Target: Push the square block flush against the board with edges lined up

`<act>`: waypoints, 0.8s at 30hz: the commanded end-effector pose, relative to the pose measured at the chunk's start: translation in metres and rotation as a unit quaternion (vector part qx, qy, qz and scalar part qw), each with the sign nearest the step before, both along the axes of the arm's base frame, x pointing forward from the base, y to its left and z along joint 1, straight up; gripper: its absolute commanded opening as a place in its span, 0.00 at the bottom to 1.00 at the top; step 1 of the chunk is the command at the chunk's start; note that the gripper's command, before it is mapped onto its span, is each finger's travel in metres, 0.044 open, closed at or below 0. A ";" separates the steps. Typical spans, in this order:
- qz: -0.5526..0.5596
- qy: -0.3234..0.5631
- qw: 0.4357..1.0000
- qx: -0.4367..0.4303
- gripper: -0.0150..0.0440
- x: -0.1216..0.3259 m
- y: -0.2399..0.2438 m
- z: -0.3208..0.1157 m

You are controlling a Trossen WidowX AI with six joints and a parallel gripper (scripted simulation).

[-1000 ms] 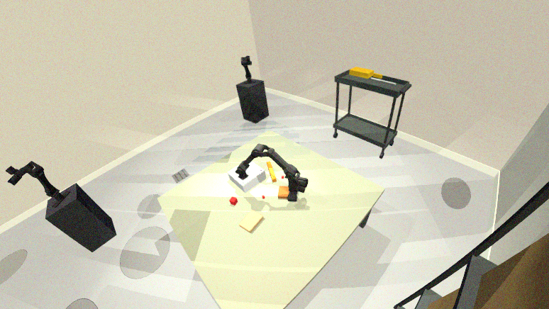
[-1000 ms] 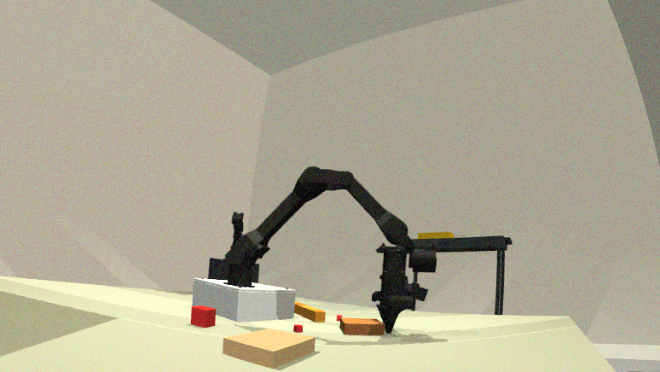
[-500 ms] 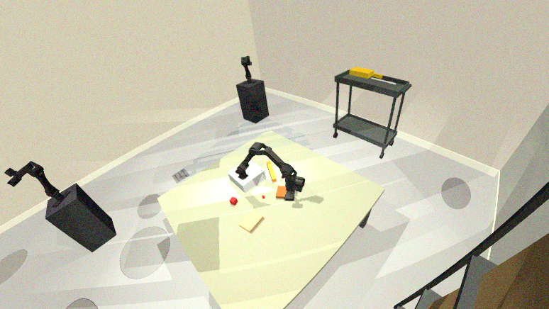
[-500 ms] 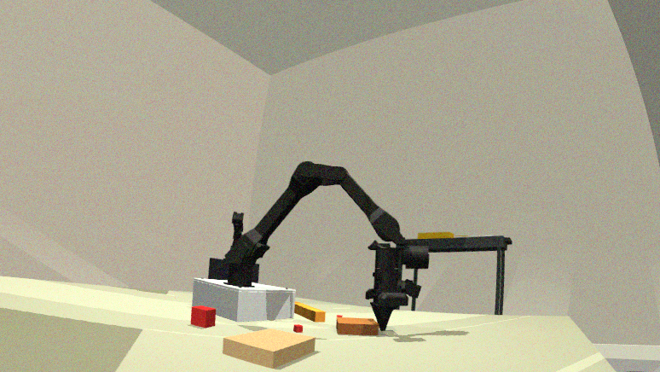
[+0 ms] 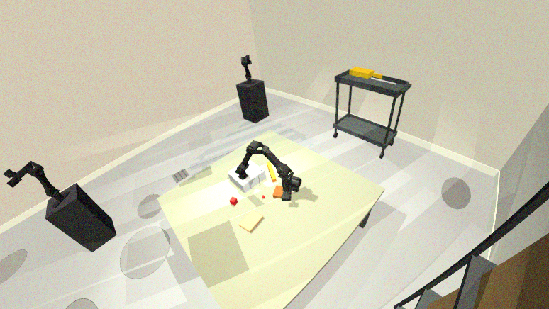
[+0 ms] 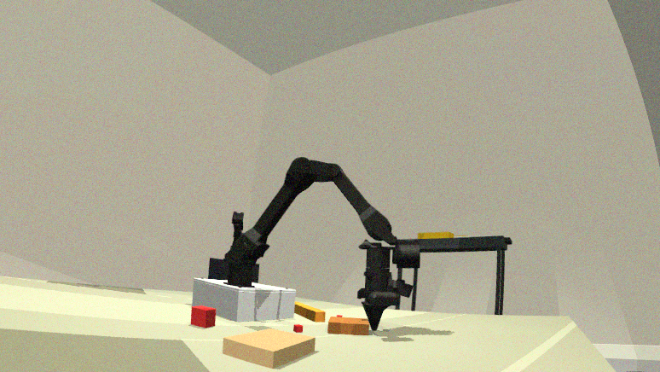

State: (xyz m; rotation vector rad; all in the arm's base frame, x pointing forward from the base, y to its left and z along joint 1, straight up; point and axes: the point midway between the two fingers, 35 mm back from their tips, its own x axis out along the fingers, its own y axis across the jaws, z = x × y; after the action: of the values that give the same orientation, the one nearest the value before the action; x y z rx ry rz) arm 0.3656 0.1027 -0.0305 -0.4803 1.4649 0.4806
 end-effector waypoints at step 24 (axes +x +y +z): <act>0.002 0.007 1.000 -0.004 0.25 -0.040 -0.025 -0.004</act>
State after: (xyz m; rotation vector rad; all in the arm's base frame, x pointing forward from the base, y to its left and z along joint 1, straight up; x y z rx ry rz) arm 0.3351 0.0824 -0.0319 -0.4813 1.4657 0.4791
